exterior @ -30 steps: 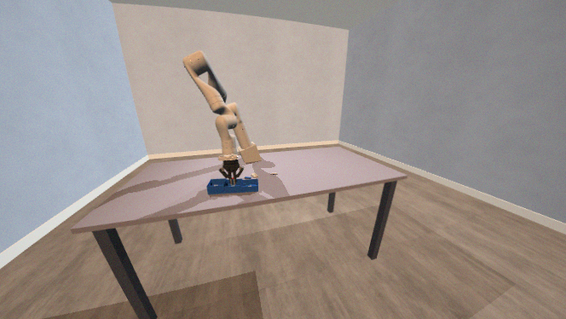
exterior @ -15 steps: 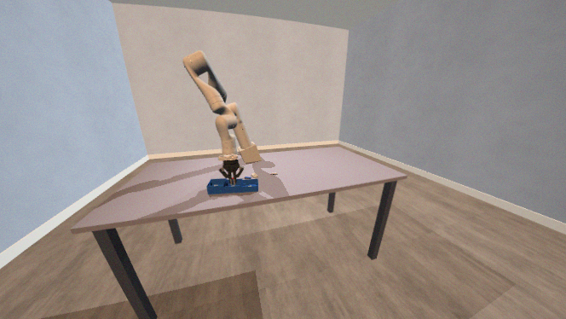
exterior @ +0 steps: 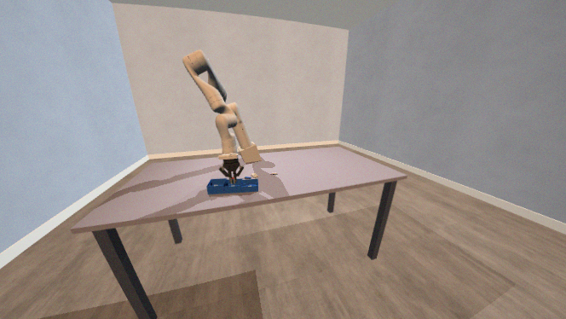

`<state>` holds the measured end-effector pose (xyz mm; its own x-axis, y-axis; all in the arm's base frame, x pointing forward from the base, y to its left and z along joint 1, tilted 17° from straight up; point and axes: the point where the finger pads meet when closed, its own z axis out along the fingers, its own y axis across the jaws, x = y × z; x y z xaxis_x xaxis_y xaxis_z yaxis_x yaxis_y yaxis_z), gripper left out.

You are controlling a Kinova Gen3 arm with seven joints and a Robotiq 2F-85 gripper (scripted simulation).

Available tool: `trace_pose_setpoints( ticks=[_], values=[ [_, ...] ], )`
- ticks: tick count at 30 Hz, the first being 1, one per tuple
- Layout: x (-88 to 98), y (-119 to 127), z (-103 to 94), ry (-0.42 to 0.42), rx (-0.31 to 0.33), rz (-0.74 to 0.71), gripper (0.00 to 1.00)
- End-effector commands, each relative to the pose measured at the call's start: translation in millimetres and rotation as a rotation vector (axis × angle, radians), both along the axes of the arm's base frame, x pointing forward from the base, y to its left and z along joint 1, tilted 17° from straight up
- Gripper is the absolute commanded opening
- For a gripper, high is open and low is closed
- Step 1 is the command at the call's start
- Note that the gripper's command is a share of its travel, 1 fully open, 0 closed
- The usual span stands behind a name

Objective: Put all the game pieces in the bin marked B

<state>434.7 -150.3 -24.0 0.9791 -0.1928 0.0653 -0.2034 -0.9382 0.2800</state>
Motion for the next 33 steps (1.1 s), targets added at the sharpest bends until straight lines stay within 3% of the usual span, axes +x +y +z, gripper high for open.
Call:
trace_pose_setpoints(
  ticks=[1,17,25,33],
  values=[
    [2.2,0.6,5.9,-0.007,-0.001,0.000,0.09],
    [1.9,6.0,23.8,-0.007,-0.001,0.000,0.09],
    [1.5,14.7,52.6,-0.007,-0.001,0.000,0.09],
    [3.6,24.1,49.8,-0.007,-0.001,0.000,0.09]
  ],
)
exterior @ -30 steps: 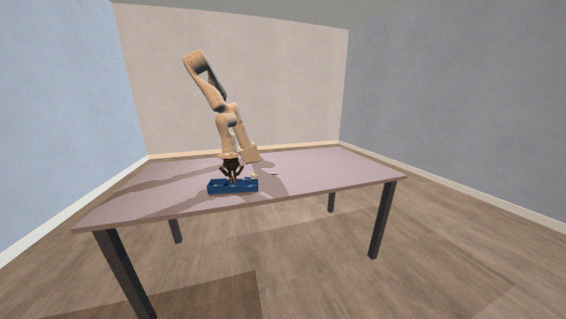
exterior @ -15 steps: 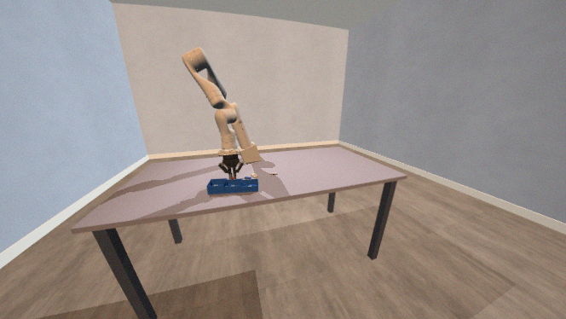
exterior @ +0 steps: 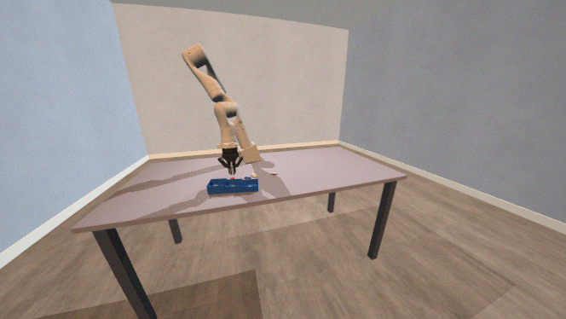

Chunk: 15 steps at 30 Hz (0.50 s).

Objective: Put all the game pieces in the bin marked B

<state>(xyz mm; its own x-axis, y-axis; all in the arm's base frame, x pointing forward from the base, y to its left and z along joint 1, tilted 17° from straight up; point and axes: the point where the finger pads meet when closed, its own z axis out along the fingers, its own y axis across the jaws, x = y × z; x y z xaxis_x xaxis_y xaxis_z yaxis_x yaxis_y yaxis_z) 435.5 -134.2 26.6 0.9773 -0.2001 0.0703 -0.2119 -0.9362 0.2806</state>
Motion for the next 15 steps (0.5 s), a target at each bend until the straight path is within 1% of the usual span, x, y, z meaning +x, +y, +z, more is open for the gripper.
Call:
trace_pose_setpoints(
  ticks=[1,10,12,15],
  values=[
    [3.9,12.7,-2.2,-0.002,0.001,0.008,0.09],
    [13.3,54.9,-14.7,-0.002,0.001,0.008,0.09],
    [13.3,54.9,-14.7,-0.002,0.001,0.008,0.09],
    [16.5,69.0,-18.9,-0.002,0.001,0.008,0.09]
  ],
)
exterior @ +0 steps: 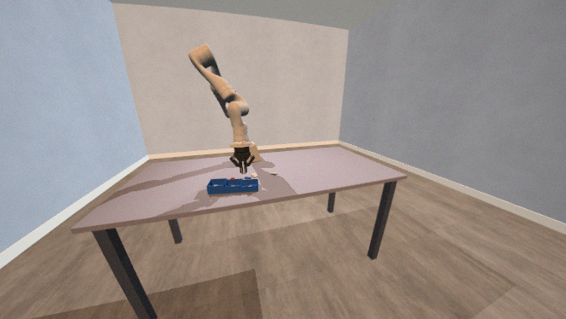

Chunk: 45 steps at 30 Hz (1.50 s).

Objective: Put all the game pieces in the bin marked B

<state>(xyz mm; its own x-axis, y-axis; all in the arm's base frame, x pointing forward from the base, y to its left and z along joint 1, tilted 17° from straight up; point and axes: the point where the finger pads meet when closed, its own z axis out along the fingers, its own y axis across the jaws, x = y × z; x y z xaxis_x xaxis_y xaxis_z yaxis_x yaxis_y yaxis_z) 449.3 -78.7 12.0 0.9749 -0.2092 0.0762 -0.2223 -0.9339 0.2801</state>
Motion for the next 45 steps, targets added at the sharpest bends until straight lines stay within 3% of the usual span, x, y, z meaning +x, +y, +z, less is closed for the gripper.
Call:
trace_pose_setpoints(
  ticks=[1,14,34,45],
  values=[
    [3.7,18.1,-5.7,0.004,0.002,0.017,0.09],
    [4.7,18.6,-17.0,0.004,0.002,0.017,0.09],
    [5.3,4.8,-62.9,0.004,0.002,0.017,0.09],
    [5.3,4.6,-63.6,0.004,0.002,0.017,0.09]
  ],
)
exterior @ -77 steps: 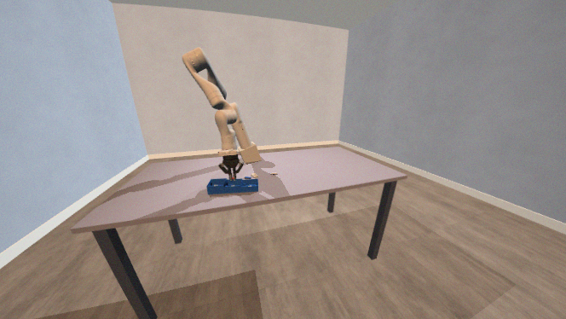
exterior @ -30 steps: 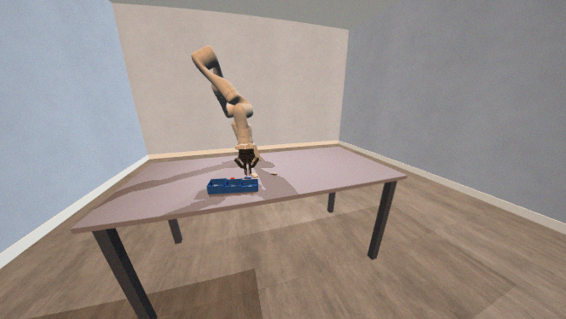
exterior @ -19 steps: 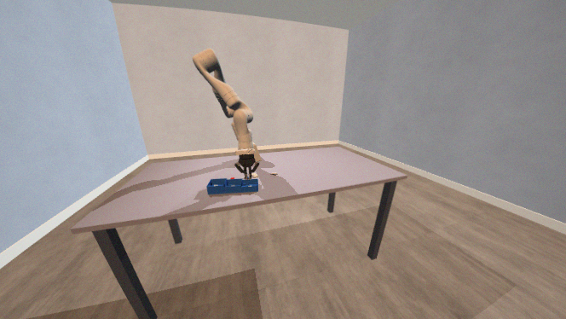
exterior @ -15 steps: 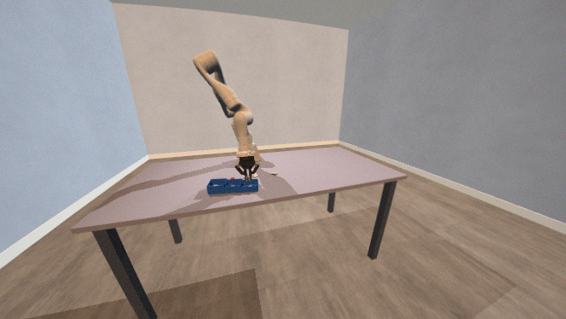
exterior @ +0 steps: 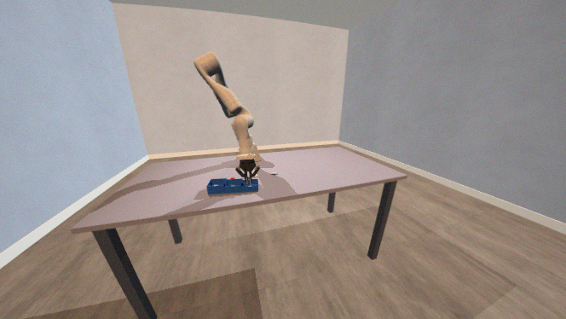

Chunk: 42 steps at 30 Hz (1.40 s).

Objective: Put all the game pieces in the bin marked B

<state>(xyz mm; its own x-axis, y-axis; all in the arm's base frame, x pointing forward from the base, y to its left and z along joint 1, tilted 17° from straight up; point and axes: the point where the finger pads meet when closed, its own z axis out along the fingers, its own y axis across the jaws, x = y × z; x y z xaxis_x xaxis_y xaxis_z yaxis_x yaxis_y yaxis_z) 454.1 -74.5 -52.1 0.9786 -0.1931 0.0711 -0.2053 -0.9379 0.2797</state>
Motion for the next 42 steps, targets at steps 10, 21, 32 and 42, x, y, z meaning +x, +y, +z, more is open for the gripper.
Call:
trace_pose_setpoints(
  ticks=[10,21,32,42],
  values=[
    [0.6,0.4,0.5,-0.001,0.000,0.001,0.09],
    [0.6,0.4,0.5,-0.001,0.000,0.001,0.09],
    [0.6,0.4,0.5,-0.001,0.000,0.001,0.09],
    [0.5,1.2,3.0,-0.001,0.000,0.001,0.09]
  ],
)
